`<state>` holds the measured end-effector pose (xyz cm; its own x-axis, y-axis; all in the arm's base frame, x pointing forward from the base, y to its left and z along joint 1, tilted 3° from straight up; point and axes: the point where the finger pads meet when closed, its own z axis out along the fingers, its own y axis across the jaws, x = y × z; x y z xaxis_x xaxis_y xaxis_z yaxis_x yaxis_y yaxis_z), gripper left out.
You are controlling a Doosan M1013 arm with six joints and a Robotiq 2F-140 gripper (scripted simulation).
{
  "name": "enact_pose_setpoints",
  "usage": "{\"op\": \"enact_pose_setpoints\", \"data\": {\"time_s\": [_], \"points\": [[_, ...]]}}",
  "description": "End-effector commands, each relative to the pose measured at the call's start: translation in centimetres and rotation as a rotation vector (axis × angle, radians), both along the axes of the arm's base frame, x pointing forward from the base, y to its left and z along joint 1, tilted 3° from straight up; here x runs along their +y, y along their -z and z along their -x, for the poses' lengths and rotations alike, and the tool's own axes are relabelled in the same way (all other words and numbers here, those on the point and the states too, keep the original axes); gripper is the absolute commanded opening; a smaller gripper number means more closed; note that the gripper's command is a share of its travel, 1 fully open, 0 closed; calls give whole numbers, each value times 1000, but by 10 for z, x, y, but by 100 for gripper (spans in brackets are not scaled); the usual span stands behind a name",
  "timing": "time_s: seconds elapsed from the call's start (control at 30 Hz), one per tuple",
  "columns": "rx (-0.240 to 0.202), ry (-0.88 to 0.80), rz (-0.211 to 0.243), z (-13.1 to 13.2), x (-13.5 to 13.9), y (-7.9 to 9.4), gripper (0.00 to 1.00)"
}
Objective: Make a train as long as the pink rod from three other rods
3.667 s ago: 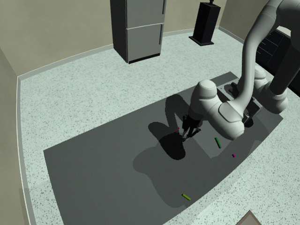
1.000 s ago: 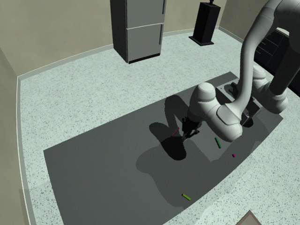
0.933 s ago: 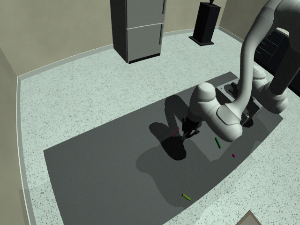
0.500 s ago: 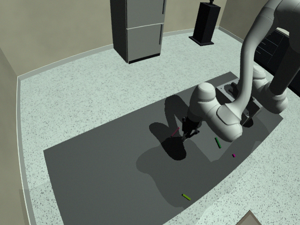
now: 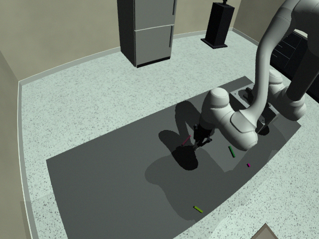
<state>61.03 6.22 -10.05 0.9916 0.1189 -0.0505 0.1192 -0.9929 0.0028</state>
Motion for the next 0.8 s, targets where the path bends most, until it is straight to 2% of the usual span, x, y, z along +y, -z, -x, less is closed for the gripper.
{"op": "enact_pose_setpoints", "data": {"time_s": [0.0, 0.2, 0.3, 0.53, 0.6, 0.77], "points": [[-2, 3, -3, 0, 2, 2, 12], [-2, 3, -3, 0, 2, -7, 12], [-2, 3, -3, -1, 2, -23, 12], [-2, 3, -3, -4, 2, -75, 12], [-2, 3, -3, -4, 2, -75, 12], [-2, 3, -3, -5, 2, -96, 12]]}}
